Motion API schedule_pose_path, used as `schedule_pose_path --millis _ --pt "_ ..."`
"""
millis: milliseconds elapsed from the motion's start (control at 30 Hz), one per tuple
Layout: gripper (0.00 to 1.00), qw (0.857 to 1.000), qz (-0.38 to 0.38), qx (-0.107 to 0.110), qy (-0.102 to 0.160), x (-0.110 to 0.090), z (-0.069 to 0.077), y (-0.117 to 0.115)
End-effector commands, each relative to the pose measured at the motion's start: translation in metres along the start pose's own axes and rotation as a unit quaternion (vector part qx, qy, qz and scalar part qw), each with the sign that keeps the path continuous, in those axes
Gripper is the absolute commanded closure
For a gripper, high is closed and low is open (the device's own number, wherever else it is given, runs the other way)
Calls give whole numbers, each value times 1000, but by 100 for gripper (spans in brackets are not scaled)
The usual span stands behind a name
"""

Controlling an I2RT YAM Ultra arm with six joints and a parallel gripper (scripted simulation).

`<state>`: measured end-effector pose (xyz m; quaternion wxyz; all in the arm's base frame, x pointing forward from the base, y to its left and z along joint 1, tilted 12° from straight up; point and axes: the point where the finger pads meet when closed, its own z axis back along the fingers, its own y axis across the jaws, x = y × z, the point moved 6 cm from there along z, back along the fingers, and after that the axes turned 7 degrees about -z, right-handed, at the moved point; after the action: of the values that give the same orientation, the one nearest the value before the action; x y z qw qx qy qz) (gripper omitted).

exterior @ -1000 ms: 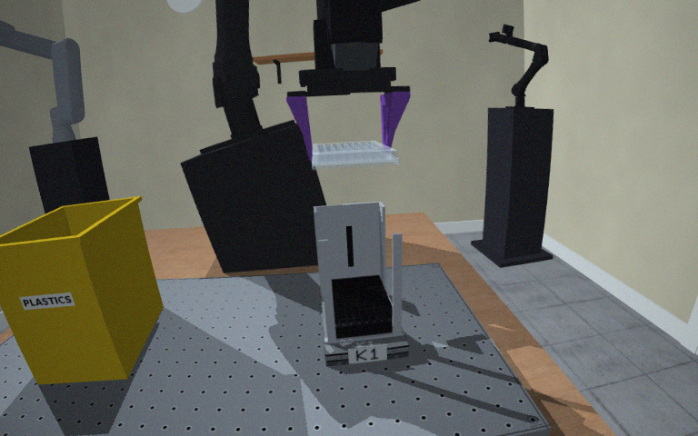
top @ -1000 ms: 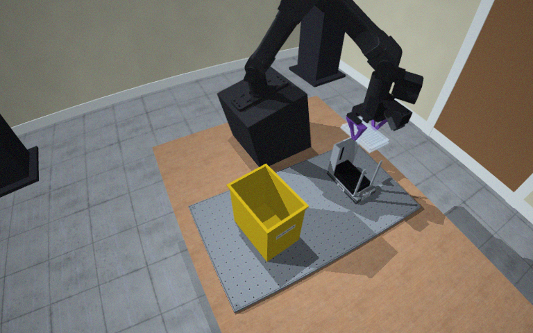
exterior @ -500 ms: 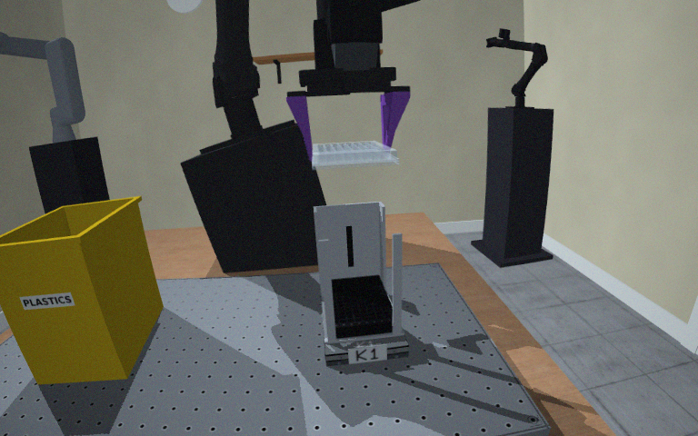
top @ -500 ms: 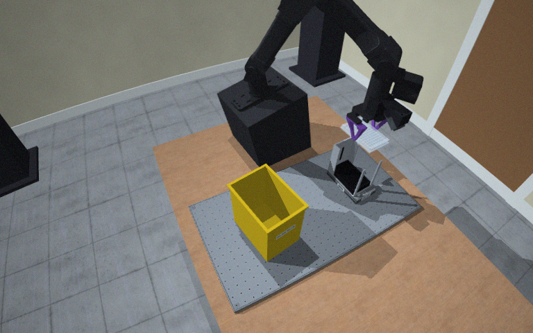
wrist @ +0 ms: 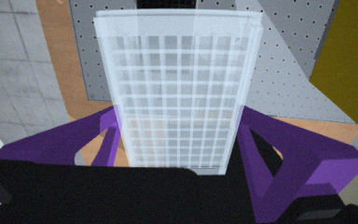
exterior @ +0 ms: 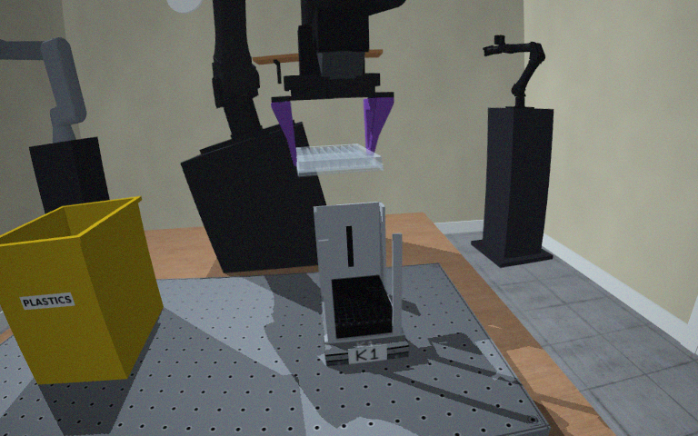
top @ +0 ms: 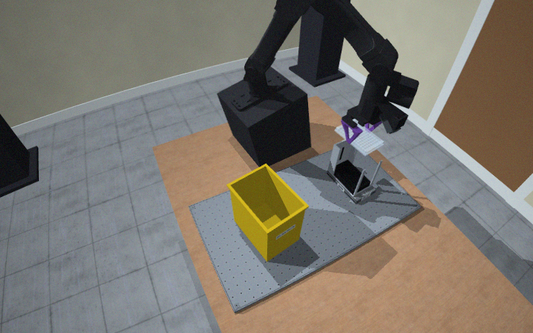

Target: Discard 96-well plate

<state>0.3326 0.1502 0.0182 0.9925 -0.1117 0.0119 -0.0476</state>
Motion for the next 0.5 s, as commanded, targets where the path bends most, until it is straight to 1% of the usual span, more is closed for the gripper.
schedule_pose_path --millis 0,100,167,467 --pt "100 1000 19 11 -21 7 13 -7" --pt "100 1000 19 10 -21 8 12 -17" --pt "100 1000 19 10 -21 8 12 -17" --pt "100 1000 19 10 -21 11 12 -47"
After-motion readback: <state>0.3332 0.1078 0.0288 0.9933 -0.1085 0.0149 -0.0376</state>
